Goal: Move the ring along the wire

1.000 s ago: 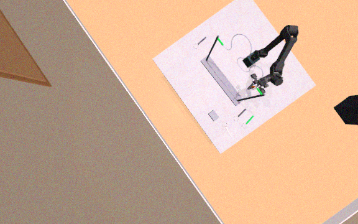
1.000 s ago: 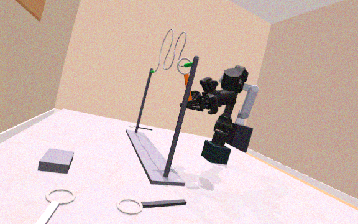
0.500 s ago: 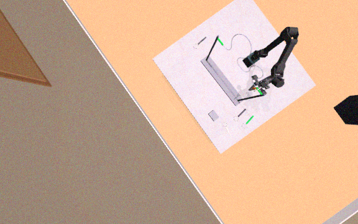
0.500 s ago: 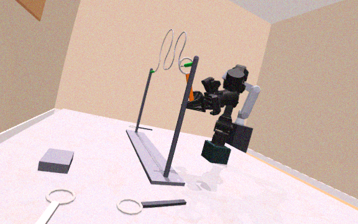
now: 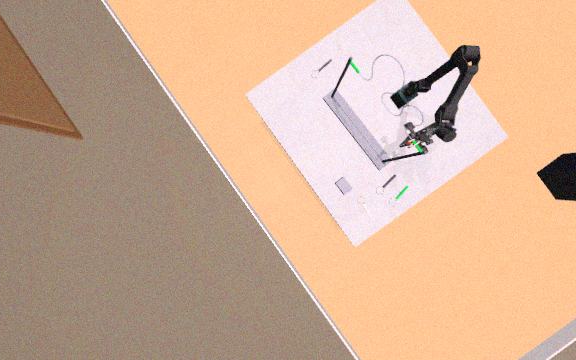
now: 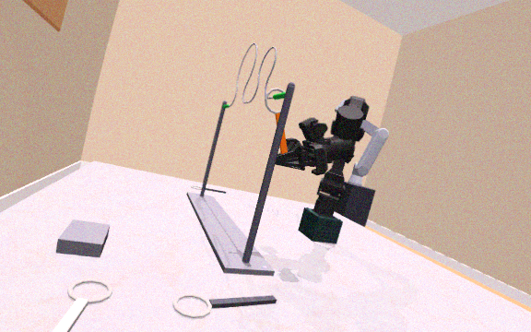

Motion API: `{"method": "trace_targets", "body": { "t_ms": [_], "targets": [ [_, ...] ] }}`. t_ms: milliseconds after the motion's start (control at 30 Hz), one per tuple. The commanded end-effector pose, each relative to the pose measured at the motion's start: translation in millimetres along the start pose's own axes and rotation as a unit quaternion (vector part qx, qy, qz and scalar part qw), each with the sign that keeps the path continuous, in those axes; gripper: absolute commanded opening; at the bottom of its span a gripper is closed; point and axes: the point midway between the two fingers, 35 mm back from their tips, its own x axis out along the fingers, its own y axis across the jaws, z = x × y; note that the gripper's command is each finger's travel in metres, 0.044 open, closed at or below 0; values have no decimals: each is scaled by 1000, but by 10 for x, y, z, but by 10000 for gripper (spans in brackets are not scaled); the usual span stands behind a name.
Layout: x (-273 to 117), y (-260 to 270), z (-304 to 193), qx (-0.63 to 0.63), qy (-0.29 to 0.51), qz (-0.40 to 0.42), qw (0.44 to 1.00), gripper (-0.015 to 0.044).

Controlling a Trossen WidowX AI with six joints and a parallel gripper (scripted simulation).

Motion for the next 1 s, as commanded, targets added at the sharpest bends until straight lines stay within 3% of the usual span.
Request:
{"method": "trace_targets", "body": {
  "t_ms": [0,700,967],
  "targets": [
    [28,-7,-65,-1,1,-4,1000,-150],
    [28,-7,-65,-1,1,-4,1000,-150],
    [26,-4,-63,-3,2,-2,1000,60]
  ]
}}
